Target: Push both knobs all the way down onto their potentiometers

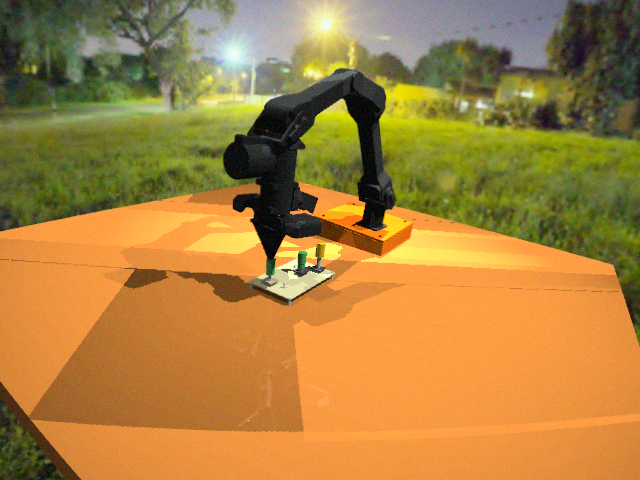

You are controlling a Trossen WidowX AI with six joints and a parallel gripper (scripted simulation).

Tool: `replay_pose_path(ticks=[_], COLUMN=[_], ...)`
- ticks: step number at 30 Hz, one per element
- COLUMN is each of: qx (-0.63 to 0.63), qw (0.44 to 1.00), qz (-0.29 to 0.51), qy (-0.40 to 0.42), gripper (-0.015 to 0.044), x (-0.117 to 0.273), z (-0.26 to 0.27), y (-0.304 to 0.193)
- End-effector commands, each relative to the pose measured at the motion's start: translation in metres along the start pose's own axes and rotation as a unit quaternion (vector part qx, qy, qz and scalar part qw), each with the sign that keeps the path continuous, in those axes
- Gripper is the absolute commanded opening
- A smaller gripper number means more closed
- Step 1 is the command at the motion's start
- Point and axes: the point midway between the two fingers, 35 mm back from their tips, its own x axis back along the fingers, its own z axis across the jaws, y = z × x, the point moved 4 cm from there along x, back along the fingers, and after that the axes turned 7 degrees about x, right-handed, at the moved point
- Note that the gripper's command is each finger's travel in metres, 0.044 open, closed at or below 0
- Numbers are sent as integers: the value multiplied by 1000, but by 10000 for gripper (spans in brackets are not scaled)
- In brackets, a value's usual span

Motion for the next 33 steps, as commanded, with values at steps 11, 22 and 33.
replay_pose_path(ticks=[11,22,33], qx=[-2,-2,-2], qw=[1000,1000,1000], qz=[-6,-6,-6], qy=[-2,-2,-2], gripper=[0,0,0], x=[-10,-11,-12], z=[-1,-1,-1], y=[0,0,0])
